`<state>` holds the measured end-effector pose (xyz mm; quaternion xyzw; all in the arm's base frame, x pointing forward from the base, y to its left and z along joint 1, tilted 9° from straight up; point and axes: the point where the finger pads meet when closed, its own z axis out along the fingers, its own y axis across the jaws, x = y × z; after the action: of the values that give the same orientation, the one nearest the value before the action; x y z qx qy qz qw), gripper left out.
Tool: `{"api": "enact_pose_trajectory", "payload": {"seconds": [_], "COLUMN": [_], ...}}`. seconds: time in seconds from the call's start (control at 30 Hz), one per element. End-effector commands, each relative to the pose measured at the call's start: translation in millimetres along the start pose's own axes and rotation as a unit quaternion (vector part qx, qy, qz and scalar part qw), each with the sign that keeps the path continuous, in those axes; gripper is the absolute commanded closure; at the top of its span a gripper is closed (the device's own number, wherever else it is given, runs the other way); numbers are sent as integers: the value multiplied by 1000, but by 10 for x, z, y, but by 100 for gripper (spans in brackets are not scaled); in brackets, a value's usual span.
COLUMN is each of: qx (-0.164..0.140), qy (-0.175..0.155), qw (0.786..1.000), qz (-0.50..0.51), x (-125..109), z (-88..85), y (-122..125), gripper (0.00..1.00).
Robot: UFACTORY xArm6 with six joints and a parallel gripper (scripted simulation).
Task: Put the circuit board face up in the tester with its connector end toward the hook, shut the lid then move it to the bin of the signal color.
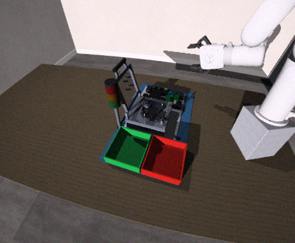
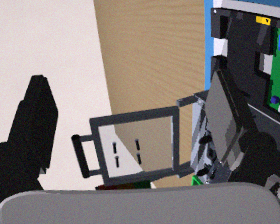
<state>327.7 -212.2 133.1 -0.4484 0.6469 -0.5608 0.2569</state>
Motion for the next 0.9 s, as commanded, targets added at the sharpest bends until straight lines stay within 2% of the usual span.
{"api": "enact_pose_trajectory", "payload": {"seconds": [0.0, 0.63, 0.87], "qx": [1, 1, 6], "qy": [0, 1, 28], "qw": [1000, 1000, 999], "qz": [0, 1, 21], "x": [2, 6, 113], "z": [5, 7, 56], "y": [-11, -13, -83], "gripper": [0, 0, 0]}}
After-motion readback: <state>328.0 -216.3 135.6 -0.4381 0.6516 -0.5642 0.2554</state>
